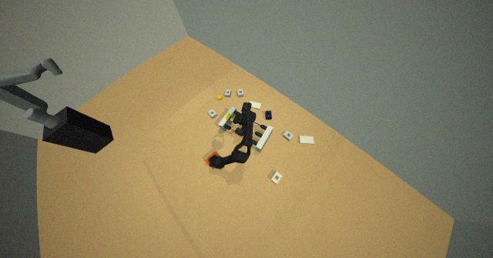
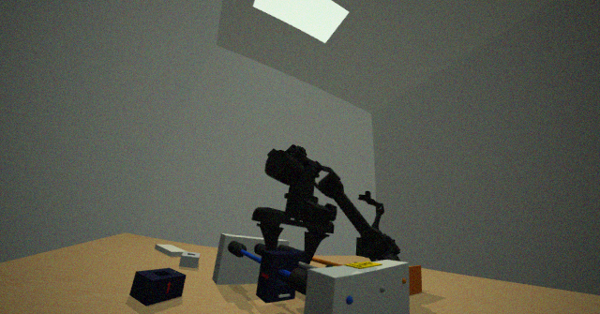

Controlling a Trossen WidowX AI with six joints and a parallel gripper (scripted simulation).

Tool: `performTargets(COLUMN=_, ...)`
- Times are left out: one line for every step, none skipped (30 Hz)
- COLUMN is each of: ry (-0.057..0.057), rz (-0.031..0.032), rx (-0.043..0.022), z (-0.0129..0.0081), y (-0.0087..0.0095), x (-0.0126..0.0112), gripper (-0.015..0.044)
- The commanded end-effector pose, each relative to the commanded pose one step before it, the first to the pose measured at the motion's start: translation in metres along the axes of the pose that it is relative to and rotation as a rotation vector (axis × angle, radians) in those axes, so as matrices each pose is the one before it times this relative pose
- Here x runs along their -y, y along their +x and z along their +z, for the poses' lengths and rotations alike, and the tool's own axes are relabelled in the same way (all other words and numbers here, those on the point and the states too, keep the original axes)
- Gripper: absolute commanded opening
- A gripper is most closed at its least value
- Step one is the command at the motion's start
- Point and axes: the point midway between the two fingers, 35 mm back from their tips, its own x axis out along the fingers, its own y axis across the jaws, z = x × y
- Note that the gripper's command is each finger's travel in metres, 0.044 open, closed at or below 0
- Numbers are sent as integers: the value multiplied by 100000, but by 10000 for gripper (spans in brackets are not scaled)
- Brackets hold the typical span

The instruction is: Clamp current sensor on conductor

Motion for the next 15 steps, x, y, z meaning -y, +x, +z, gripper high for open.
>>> performTargets(ry=-198, rz=23, rx=-284, z=-33, y=636, x=-24, gripper=440)
performTargets(ry=1, rz=-2, rx=0, z=0, y=78, x=4, gripper=440)
performTargets(ry=1, rz=-2, rx=-1, z=0, y=100, x=5, gripper=440)
performTargets(ry=1, rz=-3, rx=-1, z=0, y=122, x=6, gripper=440)
performTargets(ry=2, rz=-3, rx=-2, z=0, y=143, x=6, gripper=440)
performTargets(ry=2, rz=-3, rx=-3, z=0, y=157, x=6, gripper=440)
performTargets(ry=2, rz=-3, rx=-4, z=-1, y=161, x=5, gripper=440)
performTargets(ry=2, rz=-2, rx=-4, z=-1, y=161, x=4, gripper=440)
performTargets(ry=2, rz=-2, rx=-5, z=-1, y=161, x=3, gripper=440)
performTargets(ry=2, rz=-2, rx=-6, z=-1, y=161, x=2, gripper=440)
performTargets(ry=2, rz=-1, rx=-7, z=-1, y=161, x=1, gripper=440)
performTargets(ry=2, rz=-1, rx=-7, z=-2, y=161, x=0, gripper=440)
performTargets(ry=2, rz=-1, rx=-8, z=-2, y=161, x=-1, gripper=440)
performTargets(ry=2, rz=0, rx=-9, z=-2, y=161, x=-2, gripper=440)
performTargets(ry=2, rz=0, rx=-10, z=-2, y=160, x=-3, gripper=440)
